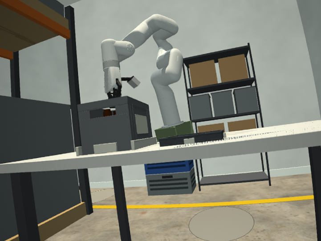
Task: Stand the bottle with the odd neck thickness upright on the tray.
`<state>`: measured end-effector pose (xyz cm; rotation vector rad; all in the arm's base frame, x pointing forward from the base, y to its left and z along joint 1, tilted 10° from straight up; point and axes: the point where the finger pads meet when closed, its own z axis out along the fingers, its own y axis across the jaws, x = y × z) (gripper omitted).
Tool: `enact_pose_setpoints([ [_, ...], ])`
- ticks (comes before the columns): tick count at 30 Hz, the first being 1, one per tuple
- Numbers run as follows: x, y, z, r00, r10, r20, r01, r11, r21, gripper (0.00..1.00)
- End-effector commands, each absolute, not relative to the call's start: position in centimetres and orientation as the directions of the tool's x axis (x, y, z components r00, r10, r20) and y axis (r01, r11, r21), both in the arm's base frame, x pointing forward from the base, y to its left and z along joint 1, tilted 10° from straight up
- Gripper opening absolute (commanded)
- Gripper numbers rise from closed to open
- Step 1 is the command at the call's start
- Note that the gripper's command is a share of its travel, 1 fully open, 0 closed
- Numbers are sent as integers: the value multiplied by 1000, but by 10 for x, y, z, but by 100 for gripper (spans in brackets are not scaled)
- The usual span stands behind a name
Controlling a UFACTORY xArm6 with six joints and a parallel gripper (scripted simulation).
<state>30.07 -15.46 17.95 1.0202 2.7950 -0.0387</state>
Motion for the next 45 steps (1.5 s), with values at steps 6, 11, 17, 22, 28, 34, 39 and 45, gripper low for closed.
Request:
enact_pose_setpoints([
  [6,302,-155,181,-752,637,-168,642,766,33,65],
  [11,302,-155,181,-752,637,-168,642,766,33,65],
  [17,302,-155,181,-752,637,-168,642,766,33,65],
  [22,302,-155,181,-752,637,-168,642,766,33,65],
  [28,302,-155,181,-752,637,-168,642,766,33,65],
  [34,303,-156,178,-752,637,-168,642,766,33,65],
  [39,303,-156,176,-752,637,-168,642,766,33,65],
  [45,304,-156,170,-752,637,-168,642,766,33,65],
])
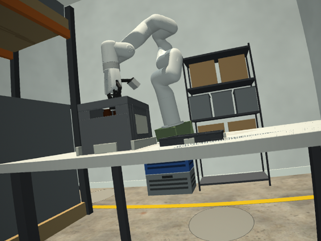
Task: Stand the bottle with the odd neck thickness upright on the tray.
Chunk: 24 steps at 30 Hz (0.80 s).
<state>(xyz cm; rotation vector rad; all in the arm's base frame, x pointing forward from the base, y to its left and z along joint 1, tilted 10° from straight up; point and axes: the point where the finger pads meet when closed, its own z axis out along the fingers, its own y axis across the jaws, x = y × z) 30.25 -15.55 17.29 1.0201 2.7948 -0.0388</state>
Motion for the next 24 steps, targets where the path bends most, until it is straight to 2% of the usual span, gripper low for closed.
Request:
enact_pose_setpoints([
  [1,304,-156,169,-752,637,-168,642,766,33,65],
  [24,308,-158,146,-752,637,-168,642,766,33,65],
])
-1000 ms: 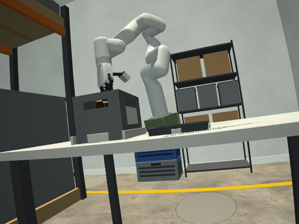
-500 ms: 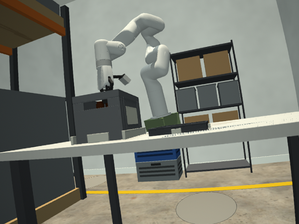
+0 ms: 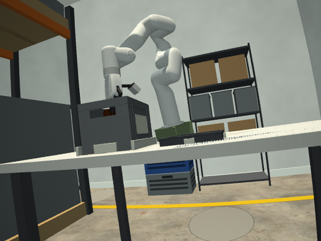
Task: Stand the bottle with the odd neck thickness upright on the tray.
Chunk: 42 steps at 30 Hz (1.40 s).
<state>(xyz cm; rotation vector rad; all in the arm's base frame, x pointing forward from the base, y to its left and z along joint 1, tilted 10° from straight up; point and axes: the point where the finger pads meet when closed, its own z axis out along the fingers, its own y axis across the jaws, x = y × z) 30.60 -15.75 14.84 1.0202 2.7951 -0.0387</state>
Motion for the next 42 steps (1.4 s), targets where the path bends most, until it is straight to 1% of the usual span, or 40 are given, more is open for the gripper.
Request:
enact_pose_setpoints([
  [1,308,-158,145,-752,637,-168,642,766,33,65],
  [29,308,-159,141,-752,637,-168,642,766,33,65],
  [30,308,-159,141,-752,637,-168,642,766,33,0],
  [42,308,-159,141,-752,637,-168,642,766,33,0],
])
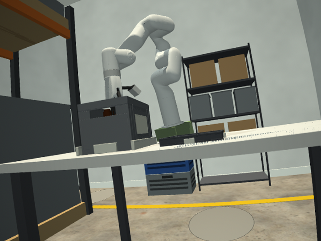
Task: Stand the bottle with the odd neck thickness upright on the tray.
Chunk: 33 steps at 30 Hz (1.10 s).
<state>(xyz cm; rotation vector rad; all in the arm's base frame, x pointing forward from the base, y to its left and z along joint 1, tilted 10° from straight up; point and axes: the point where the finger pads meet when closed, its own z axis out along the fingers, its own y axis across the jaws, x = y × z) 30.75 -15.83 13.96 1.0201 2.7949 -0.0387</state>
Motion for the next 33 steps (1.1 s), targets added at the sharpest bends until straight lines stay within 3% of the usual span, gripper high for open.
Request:
enact_pose_setpoints([
  [1,308,-159,141,-752,637,-168,642,766,33,0],
  [32,308,-159,141,-752,637,-168,642,766,33,0],
  [33,308,-159,141,-752,637,-168,642,766,33,65],
])
